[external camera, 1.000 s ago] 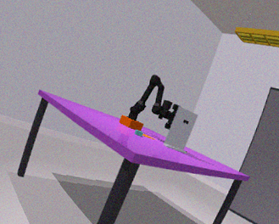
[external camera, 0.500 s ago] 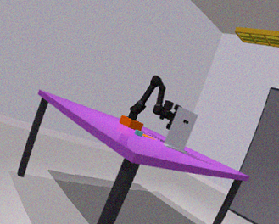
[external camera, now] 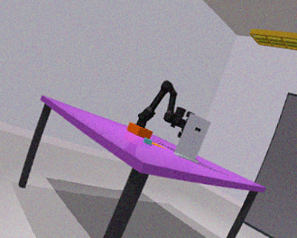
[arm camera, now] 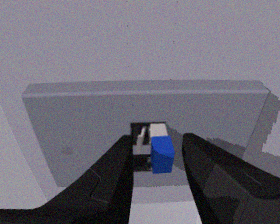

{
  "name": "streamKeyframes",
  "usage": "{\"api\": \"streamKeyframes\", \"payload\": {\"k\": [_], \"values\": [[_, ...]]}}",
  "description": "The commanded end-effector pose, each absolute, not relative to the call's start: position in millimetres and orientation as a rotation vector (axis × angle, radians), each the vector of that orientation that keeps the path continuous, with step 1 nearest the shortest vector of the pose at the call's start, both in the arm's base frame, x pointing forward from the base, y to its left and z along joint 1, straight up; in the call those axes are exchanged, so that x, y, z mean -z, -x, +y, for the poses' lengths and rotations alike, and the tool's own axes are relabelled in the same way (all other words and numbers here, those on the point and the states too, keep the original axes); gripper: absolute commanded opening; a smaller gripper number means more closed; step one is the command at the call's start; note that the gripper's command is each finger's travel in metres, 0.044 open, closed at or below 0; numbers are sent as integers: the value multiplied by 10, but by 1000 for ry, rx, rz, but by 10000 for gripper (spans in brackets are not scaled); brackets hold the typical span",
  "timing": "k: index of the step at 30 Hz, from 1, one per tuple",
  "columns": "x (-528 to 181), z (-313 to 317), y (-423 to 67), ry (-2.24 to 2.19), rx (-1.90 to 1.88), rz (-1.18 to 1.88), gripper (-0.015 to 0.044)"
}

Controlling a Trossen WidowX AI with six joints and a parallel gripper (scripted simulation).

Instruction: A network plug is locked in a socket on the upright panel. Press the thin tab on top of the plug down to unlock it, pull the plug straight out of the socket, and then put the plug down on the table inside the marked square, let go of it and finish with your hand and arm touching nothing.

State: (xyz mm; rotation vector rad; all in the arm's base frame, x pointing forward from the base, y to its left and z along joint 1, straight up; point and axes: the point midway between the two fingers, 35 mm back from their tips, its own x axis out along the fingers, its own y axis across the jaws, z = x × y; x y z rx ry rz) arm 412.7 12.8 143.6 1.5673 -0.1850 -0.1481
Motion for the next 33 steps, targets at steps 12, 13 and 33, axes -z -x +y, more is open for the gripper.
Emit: {"api": "streamKeyframes", "payload": {"k": [12,13,33], "values": [[-1441,130,-4152,-1571,145,-184,4],[-1441,130,-4152,-1571,145,-184,0],[-1435,180,-4044,-1572,145,-184,0]]}}
